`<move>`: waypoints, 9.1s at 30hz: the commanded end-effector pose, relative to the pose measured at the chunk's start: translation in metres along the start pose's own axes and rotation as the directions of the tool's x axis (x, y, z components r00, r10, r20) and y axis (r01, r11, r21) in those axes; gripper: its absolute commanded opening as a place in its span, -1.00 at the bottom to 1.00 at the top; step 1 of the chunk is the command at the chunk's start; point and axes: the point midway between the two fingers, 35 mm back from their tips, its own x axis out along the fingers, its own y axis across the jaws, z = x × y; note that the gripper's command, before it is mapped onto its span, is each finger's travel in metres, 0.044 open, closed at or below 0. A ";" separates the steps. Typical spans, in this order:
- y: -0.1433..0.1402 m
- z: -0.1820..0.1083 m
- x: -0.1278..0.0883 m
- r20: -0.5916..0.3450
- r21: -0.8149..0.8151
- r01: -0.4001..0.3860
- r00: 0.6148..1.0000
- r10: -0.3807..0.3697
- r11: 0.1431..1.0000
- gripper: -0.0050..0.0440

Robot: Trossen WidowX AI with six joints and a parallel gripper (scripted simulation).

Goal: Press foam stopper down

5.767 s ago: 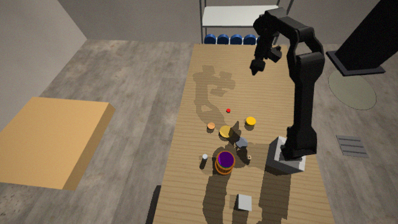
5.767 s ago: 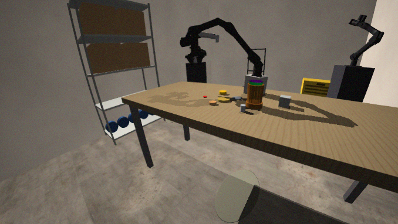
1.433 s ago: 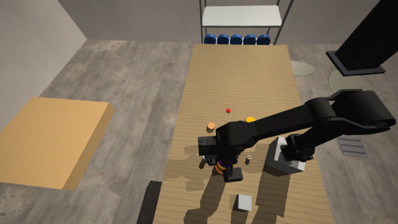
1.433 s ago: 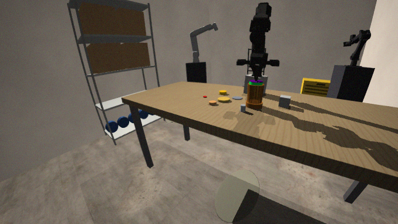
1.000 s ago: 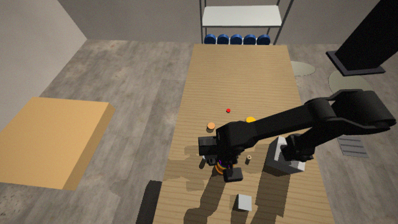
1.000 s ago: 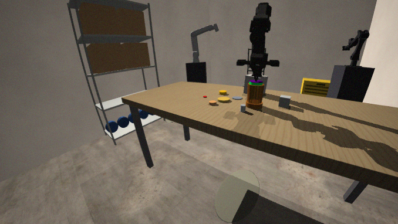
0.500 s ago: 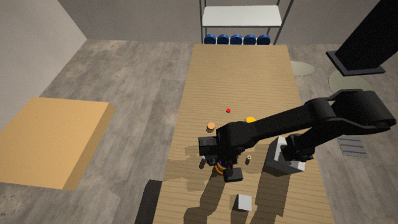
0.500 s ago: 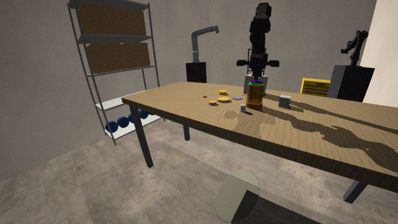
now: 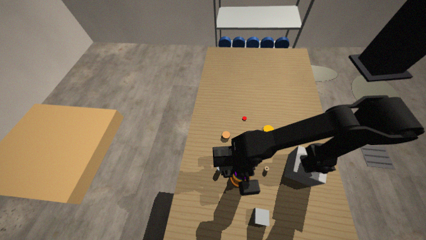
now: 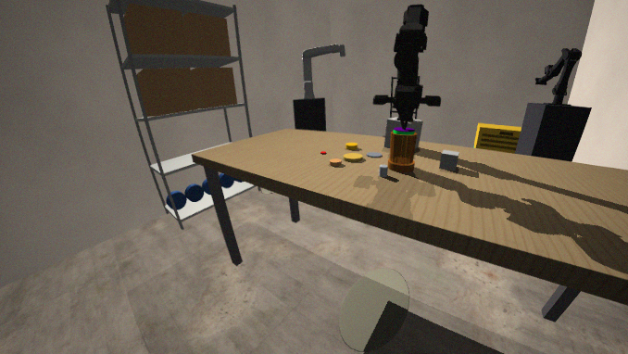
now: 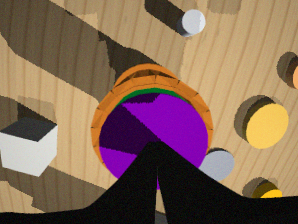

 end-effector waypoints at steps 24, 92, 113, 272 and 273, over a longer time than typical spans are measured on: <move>0.001 0.001 0.001 0.014 0.001 -0.003 1.000 0.003 1.000 -0.80; 0.001 -0.002 0.007 0.013 0.001 -0.003 1.000 0.003 1.000 -0.80; 0.001 -0.003 0.010 0.014 0.001 -0.003 1.000 0.003 1.000 -0.80; 0.001 0.006 -0.007 0.015 0.001 -0.003 1.000 0.003 1.000 -0.80; 0.001 0.006 -0.007 0.015 0.001 -0.003 1.000 0.003 1.000 -0.80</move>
